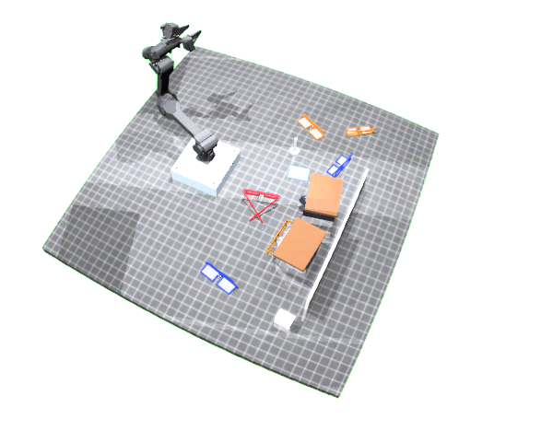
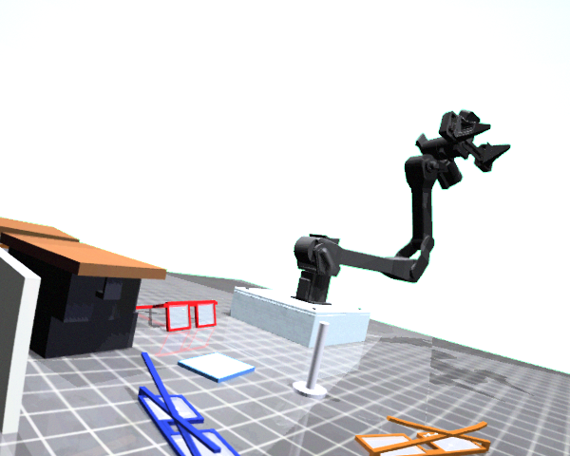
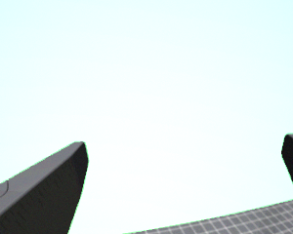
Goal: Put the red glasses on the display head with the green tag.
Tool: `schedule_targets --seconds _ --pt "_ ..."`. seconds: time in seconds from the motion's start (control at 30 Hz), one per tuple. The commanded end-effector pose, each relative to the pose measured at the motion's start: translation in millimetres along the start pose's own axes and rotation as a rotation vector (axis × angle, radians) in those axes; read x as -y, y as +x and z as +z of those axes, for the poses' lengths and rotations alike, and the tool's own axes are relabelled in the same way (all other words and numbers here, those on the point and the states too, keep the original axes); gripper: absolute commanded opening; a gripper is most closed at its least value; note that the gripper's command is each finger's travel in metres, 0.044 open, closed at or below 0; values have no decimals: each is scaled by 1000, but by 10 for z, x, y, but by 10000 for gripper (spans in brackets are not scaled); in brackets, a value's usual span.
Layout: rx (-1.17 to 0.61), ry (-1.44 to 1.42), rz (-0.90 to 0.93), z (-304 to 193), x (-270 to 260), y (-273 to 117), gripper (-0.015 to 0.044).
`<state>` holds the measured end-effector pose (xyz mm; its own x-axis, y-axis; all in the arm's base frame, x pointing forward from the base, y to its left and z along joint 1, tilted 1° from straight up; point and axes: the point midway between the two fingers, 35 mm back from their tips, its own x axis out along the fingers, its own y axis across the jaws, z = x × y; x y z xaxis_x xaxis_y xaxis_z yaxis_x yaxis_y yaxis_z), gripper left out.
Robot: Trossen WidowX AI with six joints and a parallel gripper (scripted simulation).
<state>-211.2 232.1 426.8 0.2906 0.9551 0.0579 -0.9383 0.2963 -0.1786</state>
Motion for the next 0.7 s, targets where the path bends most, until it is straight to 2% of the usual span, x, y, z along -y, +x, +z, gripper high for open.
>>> schedule_targets --seconds 0.0,0.23,0.33,0.53,0.67 --pt "0 0 0 0 0 0 426" --pt "0 0 0 0 0 0 440" --pt "38 27 12 140 162 -14 361" --pt "194 132 7 603 930 -82 204" --pt "283 207 -42 773 1529 -131 200"
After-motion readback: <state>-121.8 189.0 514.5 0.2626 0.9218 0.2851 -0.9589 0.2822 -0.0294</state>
